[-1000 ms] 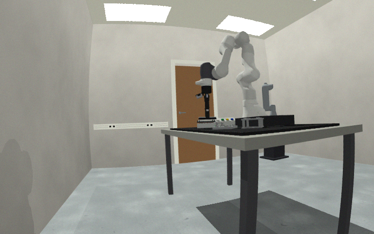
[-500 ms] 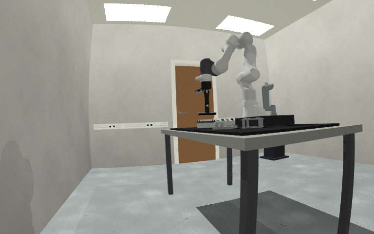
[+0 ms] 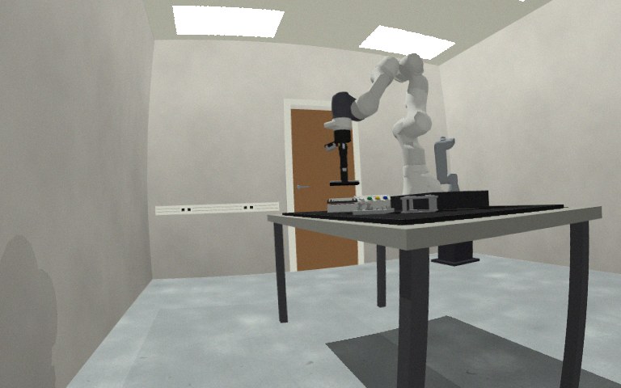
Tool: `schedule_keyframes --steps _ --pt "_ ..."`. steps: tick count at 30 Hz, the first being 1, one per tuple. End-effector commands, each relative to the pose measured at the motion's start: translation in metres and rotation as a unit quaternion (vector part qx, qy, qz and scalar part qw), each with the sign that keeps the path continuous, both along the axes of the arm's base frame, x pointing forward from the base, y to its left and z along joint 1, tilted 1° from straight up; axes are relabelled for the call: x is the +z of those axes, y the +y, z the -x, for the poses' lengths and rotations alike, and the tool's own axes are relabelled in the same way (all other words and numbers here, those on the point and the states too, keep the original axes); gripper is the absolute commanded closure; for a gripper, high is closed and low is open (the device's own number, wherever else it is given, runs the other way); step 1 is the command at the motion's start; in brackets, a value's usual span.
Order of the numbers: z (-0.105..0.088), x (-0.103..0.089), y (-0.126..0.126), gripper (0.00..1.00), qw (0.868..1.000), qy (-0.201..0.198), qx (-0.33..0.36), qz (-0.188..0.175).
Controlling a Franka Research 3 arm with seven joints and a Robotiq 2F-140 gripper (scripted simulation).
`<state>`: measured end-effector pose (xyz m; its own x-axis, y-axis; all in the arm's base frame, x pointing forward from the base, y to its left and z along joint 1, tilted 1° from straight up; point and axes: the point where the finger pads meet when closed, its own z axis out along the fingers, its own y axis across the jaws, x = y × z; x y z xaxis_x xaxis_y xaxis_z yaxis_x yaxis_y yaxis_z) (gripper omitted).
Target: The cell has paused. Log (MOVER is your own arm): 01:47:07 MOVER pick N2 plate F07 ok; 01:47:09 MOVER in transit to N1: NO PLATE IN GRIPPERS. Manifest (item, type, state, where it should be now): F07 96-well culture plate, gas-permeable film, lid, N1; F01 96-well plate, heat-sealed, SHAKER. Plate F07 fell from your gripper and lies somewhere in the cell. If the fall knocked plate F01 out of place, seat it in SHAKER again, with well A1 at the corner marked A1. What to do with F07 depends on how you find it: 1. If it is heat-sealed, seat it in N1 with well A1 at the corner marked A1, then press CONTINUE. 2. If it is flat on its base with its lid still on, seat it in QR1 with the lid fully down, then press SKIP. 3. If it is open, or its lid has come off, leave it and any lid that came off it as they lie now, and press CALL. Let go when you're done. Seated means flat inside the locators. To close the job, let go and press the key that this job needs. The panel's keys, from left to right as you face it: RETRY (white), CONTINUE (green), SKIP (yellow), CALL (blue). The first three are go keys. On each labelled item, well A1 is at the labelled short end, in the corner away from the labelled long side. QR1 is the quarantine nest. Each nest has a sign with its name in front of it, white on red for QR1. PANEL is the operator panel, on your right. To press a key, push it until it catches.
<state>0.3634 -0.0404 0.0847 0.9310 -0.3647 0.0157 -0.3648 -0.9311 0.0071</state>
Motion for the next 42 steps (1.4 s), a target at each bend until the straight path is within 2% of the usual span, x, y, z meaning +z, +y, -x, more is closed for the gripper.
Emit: schedule_keyframes --steps 1,42 --pt "0.0039 0.0040 -0.0001 0.90 1.000 0.007 -0.002 0.001" --pt "0.0039 0.0077 -0.0001 0.90 1.000 0.007 -0.002 0.001"
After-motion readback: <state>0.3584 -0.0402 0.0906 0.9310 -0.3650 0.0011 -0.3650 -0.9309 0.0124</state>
